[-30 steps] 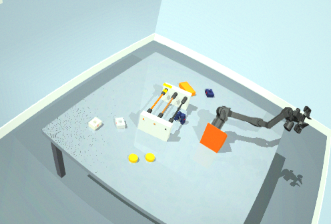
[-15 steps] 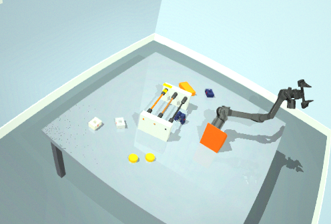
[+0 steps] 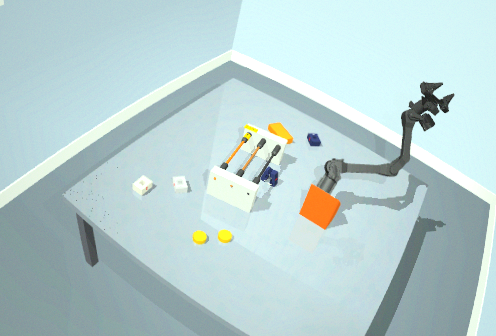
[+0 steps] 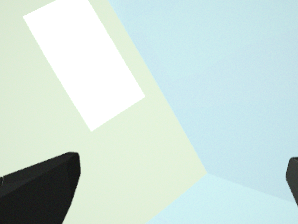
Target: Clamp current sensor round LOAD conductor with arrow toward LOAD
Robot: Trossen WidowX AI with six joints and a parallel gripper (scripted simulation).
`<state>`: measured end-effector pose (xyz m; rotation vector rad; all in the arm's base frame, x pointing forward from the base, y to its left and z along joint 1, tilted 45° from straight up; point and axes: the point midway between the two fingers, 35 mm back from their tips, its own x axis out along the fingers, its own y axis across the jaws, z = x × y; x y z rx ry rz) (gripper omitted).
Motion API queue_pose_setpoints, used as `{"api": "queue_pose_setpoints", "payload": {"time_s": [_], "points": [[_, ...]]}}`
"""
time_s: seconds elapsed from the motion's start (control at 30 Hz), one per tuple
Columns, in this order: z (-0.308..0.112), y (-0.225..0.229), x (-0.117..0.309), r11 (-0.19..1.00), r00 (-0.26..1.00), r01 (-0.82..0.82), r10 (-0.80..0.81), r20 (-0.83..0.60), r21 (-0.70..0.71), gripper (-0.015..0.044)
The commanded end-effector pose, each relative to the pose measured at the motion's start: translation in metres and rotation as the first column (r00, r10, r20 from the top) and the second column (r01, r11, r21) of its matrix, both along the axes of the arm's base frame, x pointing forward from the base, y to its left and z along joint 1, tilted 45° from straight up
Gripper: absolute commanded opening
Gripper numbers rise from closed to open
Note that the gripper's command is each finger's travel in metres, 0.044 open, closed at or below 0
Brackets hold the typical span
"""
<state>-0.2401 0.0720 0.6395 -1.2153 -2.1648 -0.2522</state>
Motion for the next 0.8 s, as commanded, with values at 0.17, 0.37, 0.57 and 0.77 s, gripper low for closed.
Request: {"api": "queue_pose_setpoints", "payload": {"time_s": [0.17,0.37,0.57,0.77], "points": [[0.023,0.010,0.152,0.988,0.833,-0.111,0.151,-0.533,0.107,0.0440],[0.010,0.009,0.247,0.967,0.607,-0.111,0.248,-0.755,0.228,0.0440],[-0.024,0.002,0.338,0.932,0.338,-0.045,0.354,-0.872,0.361,0.0440],[-0.076,-0.011,0.419,0.876,0.072,0.086,0.470,-0.880,0.475,0.0440]]}}
